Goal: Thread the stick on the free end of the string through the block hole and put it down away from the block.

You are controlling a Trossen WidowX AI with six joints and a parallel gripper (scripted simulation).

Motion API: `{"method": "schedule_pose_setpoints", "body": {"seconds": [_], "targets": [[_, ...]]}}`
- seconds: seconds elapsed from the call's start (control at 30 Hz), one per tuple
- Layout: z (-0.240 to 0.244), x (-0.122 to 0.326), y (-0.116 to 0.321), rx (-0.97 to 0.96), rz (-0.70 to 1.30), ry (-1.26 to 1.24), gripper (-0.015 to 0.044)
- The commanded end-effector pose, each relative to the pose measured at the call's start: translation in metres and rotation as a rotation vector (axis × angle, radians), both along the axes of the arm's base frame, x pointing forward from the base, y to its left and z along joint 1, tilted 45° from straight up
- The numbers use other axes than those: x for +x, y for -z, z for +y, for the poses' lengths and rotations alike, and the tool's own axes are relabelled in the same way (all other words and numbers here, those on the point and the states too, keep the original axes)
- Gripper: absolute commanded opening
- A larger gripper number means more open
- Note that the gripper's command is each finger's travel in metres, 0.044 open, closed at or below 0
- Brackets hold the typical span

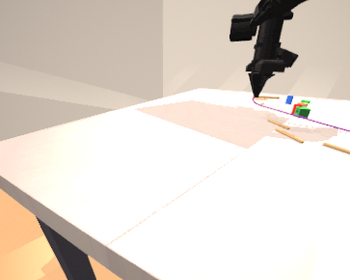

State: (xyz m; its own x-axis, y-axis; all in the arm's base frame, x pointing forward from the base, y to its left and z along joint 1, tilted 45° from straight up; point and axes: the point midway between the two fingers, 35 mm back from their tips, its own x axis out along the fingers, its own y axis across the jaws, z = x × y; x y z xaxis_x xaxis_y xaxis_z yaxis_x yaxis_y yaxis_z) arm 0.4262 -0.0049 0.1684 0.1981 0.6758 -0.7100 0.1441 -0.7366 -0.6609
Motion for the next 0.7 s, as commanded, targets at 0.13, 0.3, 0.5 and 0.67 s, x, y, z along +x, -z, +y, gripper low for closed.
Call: {"method": "schedule_pose_setpoints", "body": {"seconds": [0.13,0.3,0.5,0.67], "targets": [[-0.001,0.01,-0.001,0.011,-0.016,0.018,0.0],[-0.002,0.01,0.002,0.011,-0.016,0.018,0.0],[-0.002,0.01,0.01,0.011,-0.016,0.018,0.0],[-0.002,0.01,0.016,0.011,-0.016,0.018,0.0]]}}
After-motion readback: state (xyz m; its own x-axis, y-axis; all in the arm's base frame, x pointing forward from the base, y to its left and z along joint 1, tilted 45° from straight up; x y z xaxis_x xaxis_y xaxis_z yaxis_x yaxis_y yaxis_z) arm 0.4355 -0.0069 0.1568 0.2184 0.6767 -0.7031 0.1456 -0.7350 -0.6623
